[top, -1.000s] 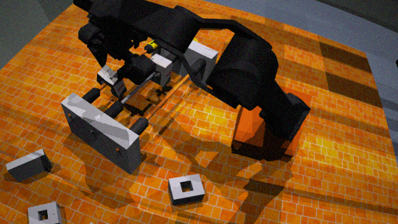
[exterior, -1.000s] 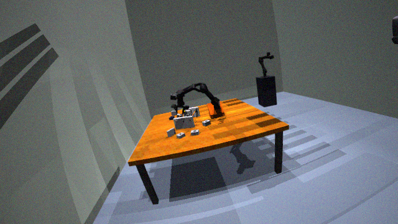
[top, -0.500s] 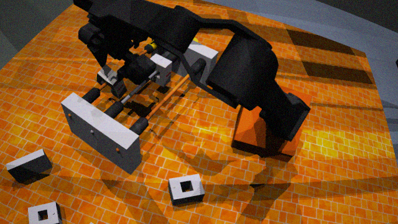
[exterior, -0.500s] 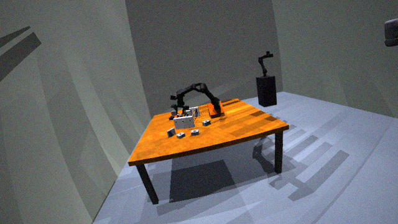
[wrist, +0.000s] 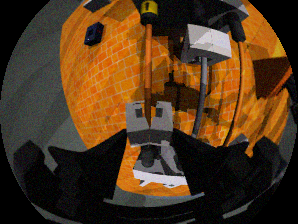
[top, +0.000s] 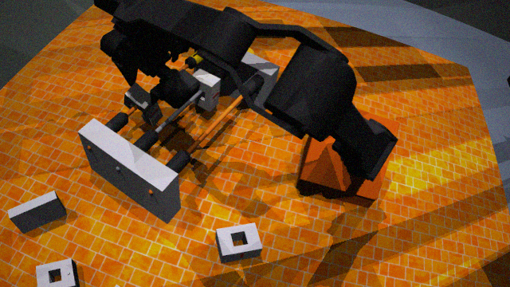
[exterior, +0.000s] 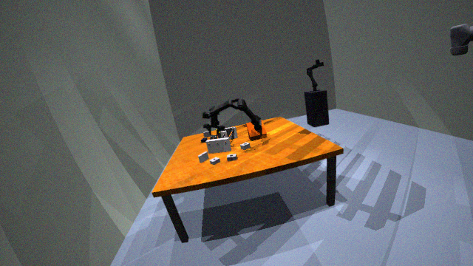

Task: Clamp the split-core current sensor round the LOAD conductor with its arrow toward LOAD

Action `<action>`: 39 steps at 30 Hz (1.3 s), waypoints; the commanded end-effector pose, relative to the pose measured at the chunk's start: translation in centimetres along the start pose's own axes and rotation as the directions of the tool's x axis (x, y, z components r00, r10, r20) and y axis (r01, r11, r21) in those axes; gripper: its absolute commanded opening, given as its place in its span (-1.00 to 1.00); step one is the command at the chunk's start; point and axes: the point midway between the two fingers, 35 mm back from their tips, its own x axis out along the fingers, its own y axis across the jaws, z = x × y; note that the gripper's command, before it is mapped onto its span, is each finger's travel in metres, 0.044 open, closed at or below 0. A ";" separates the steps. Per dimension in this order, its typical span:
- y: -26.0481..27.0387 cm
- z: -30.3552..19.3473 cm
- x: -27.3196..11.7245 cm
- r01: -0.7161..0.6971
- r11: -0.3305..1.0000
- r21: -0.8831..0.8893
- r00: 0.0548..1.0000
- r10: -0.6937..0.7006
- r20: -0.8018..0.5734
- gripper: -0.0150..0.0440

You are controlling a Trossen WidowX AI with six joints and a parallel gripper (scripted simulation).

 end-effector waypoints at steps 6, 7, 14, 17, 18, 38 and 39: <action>0.4 0.0 0.0 0.037 0.999 -0.001 0.999 -0.037 0.002 -0.49; 0.5 0.0 0.1 0.046 0.999 -0.001 0.999 -0.046 0.002 -0.49; 1.0 0.0 0.2 0.110 0.994 -0.001 0.994 -0.110 0.005 -0.49; 1.1 0.0 0.3 0.138 0.990 -0.001 0.990 -0.138 0.005 -0.49; 1.2 0.0 0.3 0.147 0.989 -0.001 0.989 -0.147 0.004 -0.49; 1.3 0.2 0.6 0.197 0.980 0.006 0.980 -0.197 0.006 0.58; 1.3 0.2 0.6 0.197 0.980 0.006 0.980 -0.197 0.006 0.67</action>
